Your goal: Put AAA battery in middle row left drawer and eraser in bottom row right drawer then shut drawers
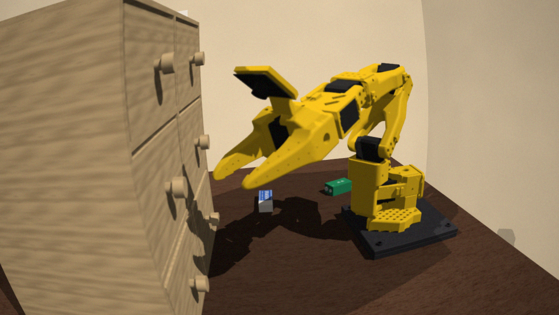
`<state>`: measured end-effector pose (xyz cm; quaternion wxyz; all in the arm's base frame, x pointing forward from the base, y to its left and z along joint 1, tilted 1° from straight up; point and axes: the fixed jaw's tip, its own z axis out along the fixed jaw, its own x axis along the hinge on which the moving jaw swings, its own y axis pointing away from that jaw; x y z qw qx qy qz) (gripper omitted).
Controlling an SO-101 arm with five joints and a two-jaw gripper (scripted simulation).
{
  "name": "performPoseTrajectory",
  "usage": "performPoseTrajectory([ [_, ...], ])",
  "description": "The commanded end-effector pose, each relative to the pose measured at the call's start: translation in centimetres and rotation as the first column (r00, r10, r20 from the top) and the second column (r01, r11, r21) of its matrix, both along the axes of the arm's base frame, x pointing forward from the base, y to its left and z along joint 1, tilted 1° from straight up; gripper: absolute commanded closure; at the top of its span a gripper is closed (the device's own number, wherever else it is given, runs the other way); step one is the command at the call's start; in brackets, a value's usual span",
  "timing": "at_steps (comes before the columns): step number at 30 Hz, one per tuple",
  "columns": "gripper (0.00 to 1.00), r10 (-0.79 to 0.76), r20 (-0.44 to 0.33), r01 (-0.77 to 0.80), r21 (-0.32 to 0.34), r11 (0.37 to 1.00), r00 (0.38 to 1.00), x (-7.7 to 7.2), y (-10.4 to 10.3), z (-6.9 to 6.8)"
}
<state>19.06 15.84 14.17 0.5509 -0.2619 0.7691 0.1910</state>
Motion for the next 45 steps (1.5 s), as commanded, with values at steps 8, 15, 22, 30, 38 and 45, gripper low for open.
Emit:
performPoseTrajectory([
  [8, 0.79, 0.012, -0.055, -0.015, -0.057, 0.998, 0.998, -0.7, -0.3, -0.7],
  [15, 0.79, 0.004, -0.142, -0.023, -0.132, 0.991, 0.99, -1.5, -1.0, -1.3],
  [22, 0.79, -0.006, -0.203, -0.033, -0.184, 0.982, 0.979, -2.1, -1.6, -1.7],
  [30, 0.79, -0.026, -0.299, -0.056, -0.264, 0.963, 0.954, -3.5, -2.8, -2.2],
  [38, 0.79, -0.047, -0.367, -0.079, -0.32, 0.944, 0.929, -4.7, -3.8, -2.4],
  [45, 0.79, -0.075, -0.444, -0.112, -0.38, 0.918, 0.893, -6.3, -5.1, -2.6],
])
